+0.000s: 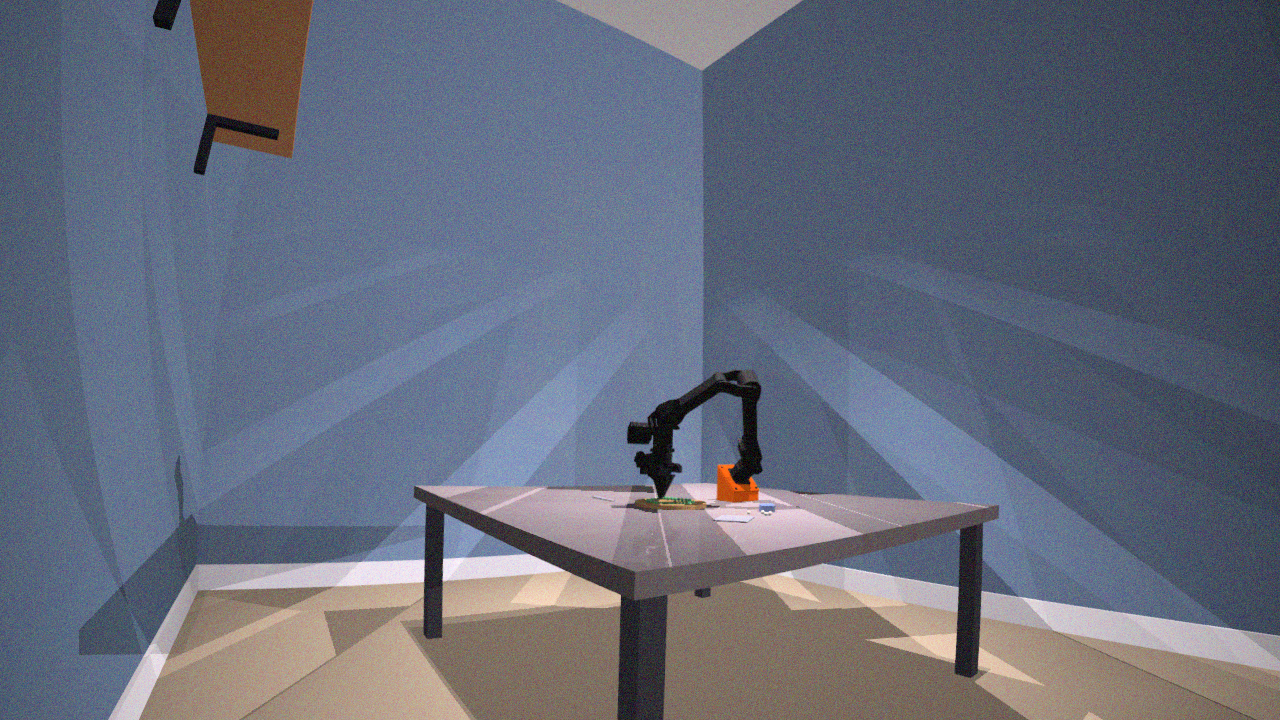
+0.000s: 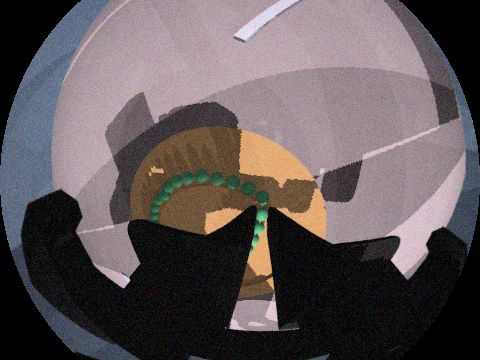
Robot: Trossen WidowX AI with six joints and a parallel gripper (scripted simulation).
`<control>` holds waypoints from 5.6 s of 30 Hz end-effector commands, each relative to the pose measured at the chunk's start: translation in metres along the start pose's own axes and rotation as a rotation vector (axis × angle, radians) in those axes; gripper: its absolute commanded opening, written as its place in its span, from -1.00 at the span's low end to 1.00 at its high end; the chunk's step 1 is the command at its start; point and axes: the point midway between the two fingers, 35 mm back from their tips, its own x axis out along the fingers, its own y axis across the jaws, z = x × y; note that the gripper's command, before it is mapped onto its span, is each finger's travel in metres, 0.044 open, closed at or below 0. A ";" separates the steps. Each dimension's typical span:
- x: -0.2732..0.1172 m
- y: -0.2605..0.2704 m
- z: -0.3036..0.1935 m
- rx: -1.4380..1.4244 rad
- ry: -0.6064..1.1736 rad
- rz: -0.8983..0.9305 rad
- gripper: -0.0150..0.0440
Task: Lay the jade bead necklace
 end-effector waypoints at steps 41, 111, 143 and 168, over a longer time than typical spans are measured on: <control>-0.006 -0.010 0.004 0.009 0.004 0.001 -0.49; -0.038 0.021 -0.096 -2.452 0.003 0.010 -0.08; -0.021 0.023 -0.098 -2.550 -0.003 0.004 -0.08; -0.001 0.023 -0.099 -2.554 -0.001 0.006 -0.49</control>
